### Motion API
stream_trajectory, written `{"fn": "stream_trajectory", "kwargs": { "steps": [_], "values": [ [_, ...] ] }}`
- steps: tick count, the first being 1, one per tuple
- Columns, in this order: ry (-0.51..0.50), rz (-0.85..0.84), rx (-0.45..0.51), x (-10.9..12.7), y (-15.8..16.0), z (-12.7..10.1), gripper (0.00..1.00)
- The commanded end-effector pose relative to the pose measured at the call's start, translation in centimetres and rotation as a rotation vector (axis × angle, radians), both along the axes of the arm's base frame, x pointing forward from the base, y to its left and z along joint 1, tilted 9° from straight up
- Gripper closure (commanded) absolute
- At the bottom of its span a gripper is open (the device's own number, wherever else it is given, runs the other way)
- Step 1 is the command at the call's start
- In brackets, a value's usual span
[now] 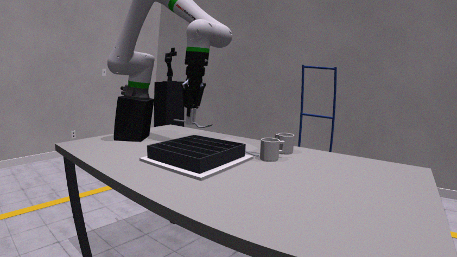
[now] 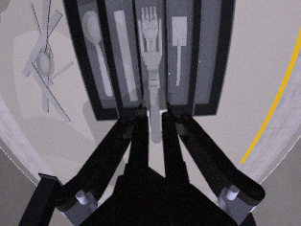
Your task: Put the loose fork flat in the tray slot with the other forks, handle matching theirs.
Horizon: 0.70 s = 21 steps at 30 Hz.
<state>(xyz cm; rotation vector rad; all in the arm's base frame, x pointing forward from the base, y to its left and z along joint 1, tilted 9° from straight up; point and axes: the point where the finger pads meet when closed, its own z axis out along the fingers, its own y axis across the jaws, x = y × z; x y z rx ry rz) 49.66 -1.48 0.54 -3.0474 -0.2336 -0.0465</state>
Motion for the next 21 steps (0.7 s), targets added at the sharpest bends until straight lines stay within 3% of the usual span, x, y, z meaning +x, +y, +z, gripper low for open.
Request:
{"fn": "stream_trajectory", "kwargs": {
  "steps": [1,21],
  "values": [
    [0.0,0.0,0.0,0.0,0.0,0.0,0.97],
    [0.0,0.0,0.0,0.3,0.2,-2.1,0.97]
  ]
}}
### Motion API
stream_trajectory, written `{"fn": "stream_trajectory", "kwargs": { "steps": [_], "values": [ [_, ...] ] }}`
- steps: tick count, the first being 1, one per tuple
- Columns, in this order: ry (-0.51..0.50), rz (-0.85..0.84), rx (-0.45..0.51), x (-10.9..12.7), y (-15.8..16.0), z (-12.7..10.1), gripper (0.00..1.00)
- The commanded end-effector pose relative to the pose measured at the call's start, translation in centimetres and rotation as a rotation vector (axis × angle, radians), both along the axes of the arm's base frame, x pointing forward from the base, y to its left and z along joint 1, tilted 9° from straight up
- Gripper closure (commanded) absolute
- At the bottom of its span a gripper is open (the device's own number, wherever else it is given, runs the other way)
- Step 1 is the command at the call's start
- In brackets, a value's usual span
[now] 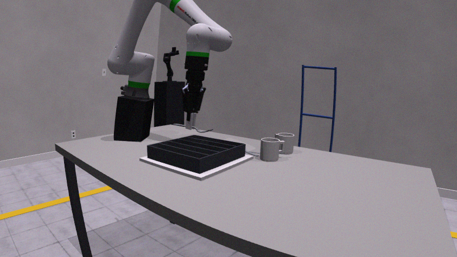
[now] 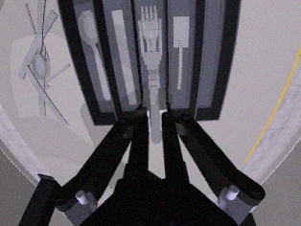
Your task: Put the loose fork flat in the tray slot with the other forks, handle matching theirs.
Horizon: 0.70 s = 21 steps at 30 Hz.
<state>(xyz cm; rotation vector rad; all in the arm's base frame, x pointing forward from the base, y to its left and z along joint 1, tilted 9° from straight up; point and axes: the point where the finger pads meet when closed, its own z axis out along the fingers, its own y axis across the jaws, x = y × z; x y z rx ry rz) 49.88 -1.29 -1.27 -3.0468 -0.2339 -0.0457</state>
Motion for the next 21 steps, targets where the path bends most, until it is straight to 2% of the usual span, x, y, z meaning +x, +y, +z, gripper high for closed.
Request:
{"fn": "stream_trajectory", "kwargs": {
  "steps": [1,21],
  "values": [
    [0.0,0.0,0.0,0.1,0.1,-0.5,0.97],
    [0.0,0.0,0.0,0.7,0.5,-5.4,0.97]
  ]
}}
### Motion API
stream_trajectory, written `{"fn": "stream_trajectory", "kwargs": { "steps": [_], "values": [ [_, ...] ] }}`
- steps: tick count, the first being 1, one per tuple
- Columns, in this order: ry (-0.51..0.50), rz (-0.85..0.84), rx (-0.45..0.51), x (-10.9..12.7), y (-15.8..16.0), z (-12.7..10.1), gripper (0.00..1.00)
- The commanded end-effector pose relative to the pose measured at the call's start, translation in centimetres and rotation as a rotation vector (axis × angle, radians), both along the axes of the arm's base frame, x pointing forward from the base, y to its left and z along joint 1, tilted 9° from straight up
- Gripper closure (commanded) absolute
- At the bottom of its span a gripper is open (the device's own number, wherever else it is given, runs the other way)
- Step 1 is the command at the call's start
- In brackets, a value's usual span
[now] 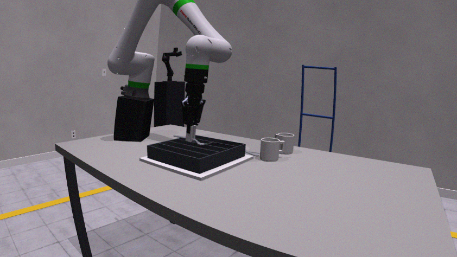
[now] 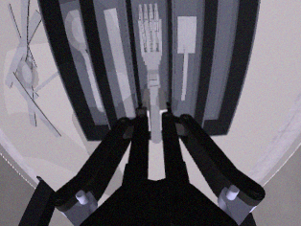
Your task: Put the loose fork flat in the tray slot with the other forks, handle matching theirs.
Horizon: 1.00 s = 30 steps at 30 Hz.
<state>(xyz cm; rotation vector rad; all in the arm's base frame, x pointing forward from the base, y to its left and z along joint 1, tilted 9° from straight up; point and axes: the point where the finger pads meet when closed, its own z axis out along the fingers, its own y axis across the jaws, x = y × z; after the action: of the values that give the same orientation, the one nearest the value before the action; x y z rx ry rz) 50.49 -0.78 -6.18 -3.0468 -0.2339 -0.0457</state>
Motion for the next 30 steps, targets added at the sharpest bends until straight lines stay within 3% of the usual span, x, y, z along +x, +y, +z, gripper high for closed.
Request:
{"fn": "stream_trajectory", "kwargs": {
  "steps": [1,18,30],
  "values": [
    [0.0,0.0,0.0,0.1,0.1,-0.7,0.97],
    [0.0,0.0,0.0,0.5,0.4,-3.7,0.97],
    [0.0,0.0,0.0,0.6,0.5,-4.5,0.97]
  ]
}}
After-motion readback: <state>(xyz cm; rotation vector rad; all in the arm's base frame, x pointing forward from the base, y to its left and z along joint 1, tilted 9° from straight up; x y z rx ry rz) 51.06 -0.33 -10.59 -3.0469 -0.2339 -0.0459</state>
